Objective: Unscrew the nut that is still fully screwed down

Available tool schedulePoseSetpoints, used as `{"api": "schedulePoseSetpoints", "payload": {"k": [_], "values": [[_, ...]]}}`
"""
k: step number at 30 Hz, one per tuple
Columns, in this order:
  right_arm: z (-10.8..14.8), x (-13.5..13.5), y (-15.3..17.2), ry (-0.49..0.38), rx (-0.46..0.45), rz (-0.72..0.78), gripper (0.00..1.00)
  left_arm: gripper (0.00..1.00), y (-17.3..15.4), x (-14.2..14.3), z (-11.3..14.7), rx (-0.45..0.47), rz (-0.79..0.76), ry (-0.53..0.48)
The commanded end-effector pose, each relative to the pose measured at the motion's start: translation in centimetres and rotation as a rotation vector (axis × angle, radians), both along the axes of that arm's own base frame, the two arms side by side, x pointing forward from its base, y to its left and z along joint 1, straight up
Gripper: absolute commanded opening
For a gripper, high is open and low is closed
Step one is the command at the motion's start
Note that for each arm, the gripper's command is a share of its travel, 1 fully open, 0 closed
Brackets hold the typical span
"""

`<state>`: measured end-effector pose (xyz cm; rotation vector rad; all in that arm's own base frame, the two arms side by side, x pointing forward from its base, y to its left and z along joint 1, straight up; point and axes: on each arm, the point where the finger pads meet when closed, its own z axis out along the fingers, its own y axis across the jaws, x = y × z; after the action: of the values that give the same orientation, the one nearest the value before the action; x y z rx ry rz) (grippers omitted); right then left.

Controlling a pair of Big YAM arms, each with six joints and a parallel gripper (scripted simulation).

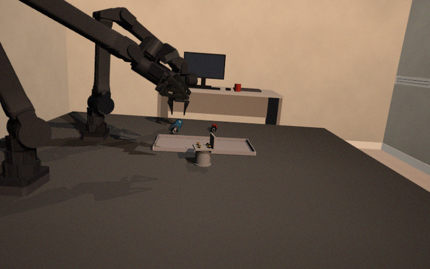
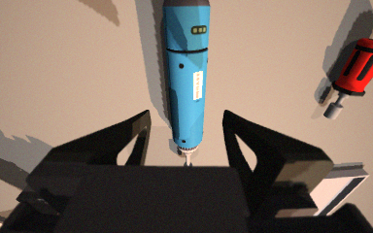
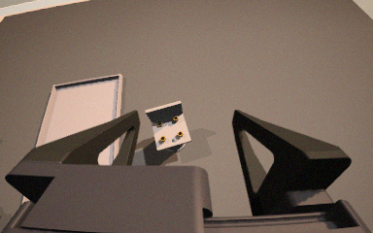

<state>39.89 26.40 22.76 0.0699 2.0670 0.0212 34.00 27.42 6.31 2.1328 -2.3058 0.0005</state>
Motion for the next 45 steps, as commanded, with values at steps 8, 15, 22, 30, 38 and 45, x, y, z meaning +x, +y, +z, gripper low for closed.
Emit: {"api": "schedulePoseSetpoints", "payload": {"k": [8, 15, 22, 30, 38, 45], "values": [[-0.6, 0.4, 1.6, -0.061, -0.008, 0.035, 0.86, 0.65, 1.9, 1.9, 1.7, 0.041, -0.004, -0.055], [-0.2, 1.3, 3.1, -0.119, 0.007, 0.051, 0.86, 0.65, 1.9, 1.9, 1.7, 0.041, -0.004, -0.055], [-2.2, 0.7, 2.7, -0.117, -0.02, 0.057, 0.86, 0.65, 1.9, 1.9, 1.7, 0.041, -0.004, -0.055], [-3.6, 0.8, 3.4, -0.166, -0.031, 0.072, 0.86, 0.65, 1.9, 1.9, 1.7, 0.041, -0.004, -0.055], [-4.1, 0.8, 3.6, -0.184, -0.035, 0.077, 0.86, 0.65, 1.9, 1.9, 1.7, 0.041, -0.004, -0.055], [-5.2, 0.6, 4.0, -0.226, -0.044, 0.086, 0.86, 0.65, 1.9, 1.9, 1.7, 0.041, -0.004, -0.055]]}}
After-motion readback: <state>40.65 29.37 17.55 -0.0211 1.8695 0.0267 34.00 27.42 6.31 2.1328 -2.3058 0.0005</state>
